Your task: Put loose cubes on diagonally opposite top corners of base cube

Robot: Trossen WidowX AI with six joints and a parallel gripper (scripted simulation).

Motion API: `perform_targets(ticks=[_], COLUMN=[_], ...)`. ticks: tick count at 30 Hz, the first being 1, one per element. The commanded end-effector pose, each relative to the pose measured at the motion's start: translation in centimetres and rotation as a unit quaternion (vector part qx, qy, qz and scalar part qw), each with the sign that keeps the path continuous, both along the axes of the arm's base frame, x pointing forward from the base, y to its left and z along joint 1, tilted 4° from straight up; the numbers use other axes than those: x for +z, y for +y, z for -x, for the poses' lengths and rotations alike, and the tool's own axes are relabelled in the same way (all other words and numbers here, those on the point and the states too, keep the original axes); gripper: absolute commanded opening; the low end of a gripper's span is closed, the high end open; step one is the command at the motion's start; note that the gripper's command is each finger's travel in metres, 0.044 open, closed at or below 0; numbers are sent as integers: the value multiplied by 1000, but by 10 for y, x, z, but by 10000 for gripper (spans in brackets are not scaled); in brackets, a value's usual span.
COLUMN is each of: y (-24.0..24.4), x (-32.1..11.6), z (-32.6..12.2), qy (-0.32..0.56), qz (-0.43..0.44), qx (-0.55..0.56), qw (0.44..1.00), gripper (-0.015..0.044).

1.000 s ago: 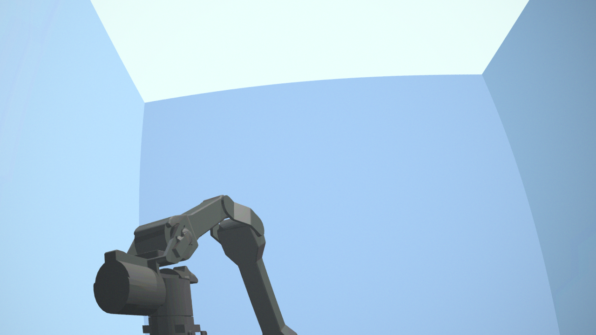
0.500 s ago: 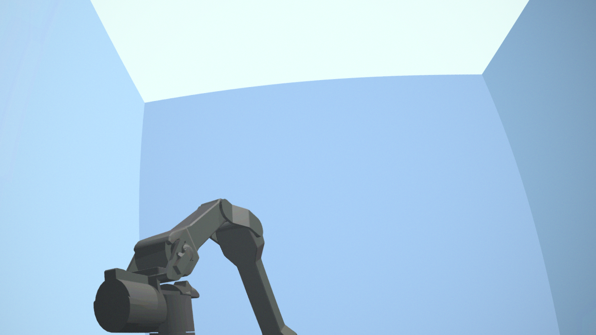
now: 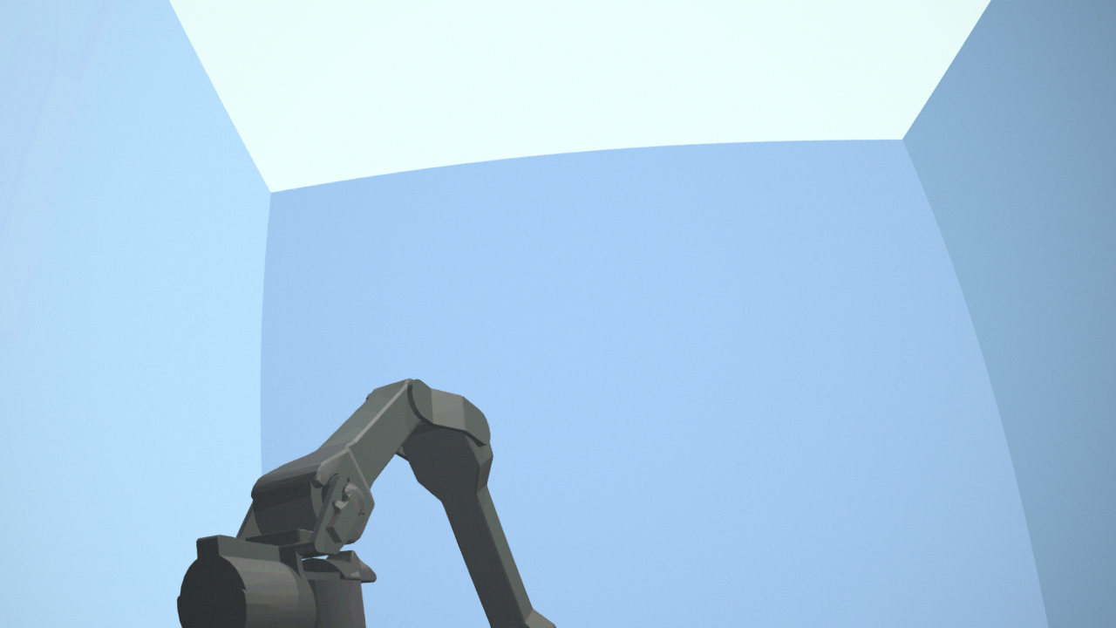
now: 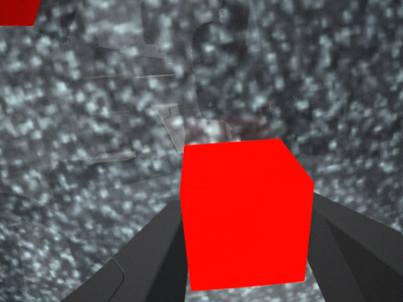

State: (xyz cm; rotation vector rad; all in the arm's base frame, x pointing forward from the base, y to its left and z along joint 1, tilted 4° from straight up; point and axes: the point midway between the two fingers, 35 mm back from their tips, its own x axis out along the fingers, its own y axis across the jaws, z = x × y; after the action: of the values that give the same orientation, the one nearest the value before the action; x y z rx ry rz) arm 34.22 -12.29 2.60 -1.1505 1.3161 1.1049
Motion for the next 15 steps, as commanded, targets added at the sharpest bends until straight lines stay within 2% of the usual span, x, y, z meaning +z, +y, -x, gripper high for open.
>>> perform_targets(ticks=[1, 15], y=[-1, 0], x=[-1, 34], z=[0, -5], qy=[1, 1], qz=[2, 2], qx=[2, 2], qw=[1000, 1000], gripper=[105, 105])
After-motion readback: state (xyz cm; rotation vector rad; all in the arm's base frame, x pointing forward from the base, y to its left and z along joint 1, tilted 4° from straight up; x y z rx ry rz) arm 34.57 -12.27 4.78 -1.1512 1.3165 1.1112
